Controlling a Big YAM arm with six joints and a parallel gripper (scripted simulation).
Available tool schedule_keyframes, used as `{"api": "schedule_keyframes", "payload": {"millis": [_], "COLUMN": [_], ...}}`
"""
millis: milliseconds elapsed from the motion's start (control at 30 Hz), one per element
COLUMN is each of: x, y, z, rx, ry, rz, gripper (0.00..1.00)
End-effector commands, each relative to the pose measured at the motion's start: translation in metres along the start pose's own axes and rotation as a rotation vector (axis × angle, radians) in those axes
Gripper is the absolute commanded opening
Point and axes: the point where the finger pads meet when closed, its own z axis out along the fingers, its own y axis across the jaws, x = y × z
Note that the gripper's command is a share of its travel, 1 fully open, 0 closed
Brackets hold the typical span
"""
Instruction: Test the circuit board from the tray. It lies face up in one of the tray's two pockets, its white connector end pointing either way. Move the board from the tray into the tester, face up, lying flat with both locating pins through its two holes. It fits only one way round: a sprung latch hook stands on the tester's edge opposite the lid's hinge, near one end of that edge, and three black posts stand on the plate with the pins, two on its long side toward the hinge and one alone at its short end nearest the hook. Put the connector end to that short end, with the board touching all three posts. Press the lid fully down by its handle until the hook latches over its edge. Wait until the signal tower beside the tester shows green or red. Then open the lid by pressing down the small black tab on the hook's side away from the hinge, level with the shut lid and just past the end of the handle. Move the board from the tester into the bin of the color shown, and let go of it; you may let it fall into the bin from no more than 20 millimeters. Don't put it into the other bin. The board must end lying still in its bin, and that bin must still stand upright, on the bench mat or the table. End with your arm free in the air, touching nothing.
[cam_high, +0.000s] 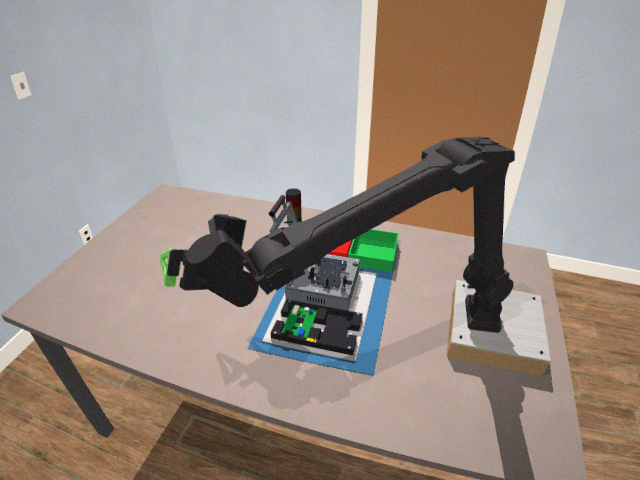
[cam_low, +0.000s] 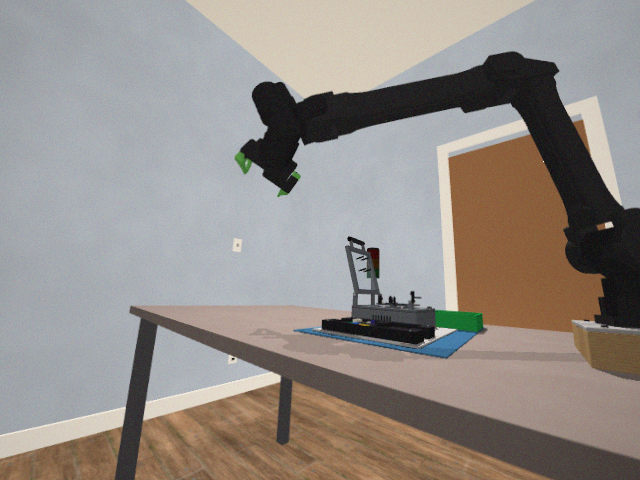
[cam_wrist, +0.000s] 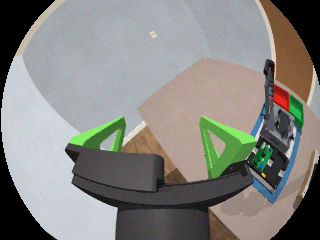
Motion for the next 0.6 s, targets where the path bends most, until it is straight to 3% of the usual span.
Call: {"api": "schedule_keyframes", "payload": {"millis": [0,533,567], "x": [-0.007,-0.007,-0.027], "y": [0.004,0.004,0.018], "z": [-0.002,-0.002,-0.005], "rx": [-0.005,-0.005,-0.02], "ry": [-0.004,-0.004,-0.018], "rz": [0.013,0.013,0.051], "gripper": [1.0,1.0,1.0]}}
